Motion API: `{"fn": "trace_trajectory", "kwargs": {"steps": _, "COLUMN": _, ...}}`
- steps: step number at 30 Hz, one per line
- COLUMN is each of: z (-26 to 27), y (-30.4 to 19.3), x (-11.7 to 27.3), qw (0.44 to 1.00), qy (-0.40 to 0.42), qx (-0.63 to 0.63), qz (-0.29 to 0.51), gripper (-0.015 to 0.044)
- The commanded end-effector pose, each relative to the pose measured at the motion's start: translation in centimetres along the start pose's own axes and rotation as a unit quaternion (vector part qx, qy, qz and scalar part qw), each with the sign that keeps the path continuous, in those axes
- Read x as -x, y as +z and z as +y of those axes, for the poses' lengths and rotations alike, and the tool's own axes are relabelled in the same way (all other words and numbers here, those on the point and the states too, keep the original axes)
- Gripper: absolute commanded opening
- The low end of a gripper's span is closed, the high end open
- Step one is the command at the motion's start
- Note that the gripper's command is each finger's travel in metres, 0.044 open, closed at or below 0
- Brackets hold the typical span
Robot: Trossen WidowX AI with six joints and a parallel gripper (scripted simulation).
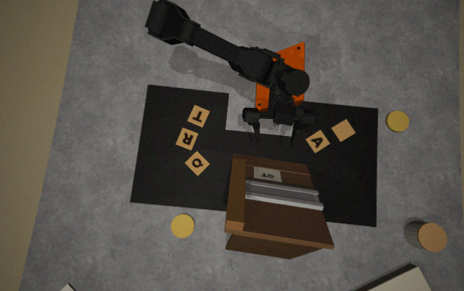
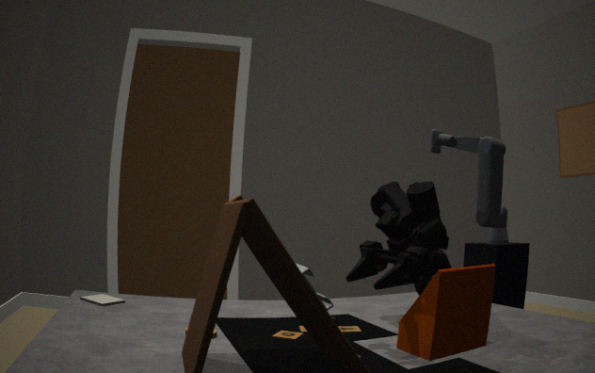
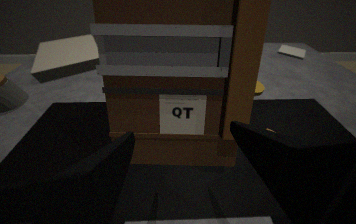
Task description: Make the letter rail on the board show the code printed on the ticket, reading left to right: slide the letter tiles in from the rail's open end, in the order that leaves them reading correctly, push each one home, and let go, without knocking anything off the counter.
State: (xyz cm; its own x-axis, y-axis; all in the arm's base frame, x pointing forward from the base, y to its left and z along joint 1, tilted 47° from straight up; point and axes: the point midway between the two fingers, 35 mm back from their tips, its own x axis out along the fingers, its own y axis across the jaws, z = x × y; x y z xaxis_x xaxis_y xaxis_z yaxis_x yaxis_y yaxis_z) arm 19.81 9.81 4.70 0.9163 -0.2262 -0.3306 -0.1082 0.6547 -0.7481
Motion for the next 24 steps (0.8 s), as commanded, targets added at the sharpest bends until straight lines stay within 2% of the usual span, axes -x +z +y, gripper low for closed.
{"fn": "trace_trajectory", "kwargs": {"steps": 1, "z": -0.5, "y": -0.3, "x": 0.0, "qw": 1.0, "qy": -0.009, "qx": -0.008, "qz": 0.001, "gripper": 0.044}}
{"fn": "trace_trajectory", "kwargs": {"steps": 10, "z": -0.2, "y": 0.3, "x": 0.0, "qw": 1.0, "qy": -0.003, "qx": 0.014, "qz": 0.005, "gripper": 0.044}}
{"fn": "trace_trajectory", "kwargs": {"steps": 17, "z": 1.2, "y": 6.1, "x": 0.5, "qw": 0.969, "qy": 0.068, "qx": 0.236, "qz": 0.036, "gripper": 0.044}}
{"fn": "trace_trajectory", "kwargs": {"steps": 24, "z": 0.7, "y": 11.1, "x": 2.0, "qw": 0.881, "qy": 0.151, "qx": 0.445, "qz": 0.051, "gripper": 0.044}}
